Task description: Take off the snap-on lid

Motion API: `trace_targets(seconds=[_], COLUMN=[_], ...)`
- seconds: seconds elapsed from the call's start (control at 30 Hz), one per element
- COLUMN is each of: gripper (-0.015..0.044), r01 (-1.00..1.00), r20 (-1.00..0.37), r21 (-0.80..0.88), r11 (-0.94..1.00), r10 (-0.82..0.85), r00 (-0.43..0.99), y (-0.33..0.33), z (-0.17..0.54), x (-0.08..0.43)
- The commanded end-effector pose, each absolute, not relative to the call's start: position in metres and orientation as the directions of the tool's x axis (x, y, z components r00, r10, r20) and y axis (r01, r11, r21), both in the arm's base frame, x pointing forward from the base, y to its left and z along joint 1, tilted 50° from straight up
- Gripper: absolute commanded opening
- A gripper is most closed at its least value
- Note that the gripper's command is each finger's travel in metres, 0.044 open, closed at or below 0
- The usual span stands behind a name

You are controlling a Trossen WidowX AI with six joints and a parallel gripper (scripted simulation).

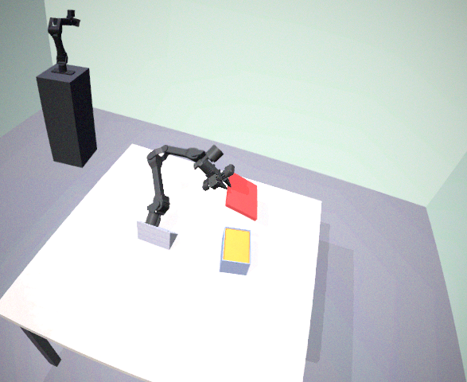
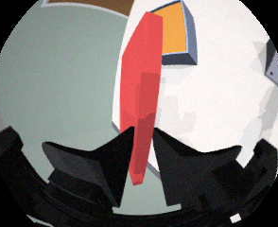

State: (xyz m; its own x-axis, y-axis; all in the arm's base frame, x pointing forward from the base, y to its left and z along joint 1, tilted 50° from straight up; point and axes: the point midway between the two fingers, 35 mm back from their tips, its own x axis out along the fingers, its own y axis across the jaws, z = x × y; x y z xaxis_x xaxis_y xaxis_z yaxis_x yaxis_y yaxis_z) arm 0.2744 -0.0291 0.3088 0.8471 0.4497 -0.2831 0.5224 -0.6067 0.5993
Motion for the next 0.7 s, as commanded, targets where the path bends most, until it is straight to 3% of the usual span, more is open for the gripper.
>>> trace_targets(seconds=[0.0, 0.67], gripper=[0.0, 0.0], r01=[0.51, 0.51], r20=[-0.277, -0.276], r21=[0.609, 0.61], r11=[-0.607, -0.607], r10=[0.44, 0.44], r00=[0.854, 0.854], y=[-0.023, -0.001], z=[0.32, 0.344], x=[0.271, 0.266])
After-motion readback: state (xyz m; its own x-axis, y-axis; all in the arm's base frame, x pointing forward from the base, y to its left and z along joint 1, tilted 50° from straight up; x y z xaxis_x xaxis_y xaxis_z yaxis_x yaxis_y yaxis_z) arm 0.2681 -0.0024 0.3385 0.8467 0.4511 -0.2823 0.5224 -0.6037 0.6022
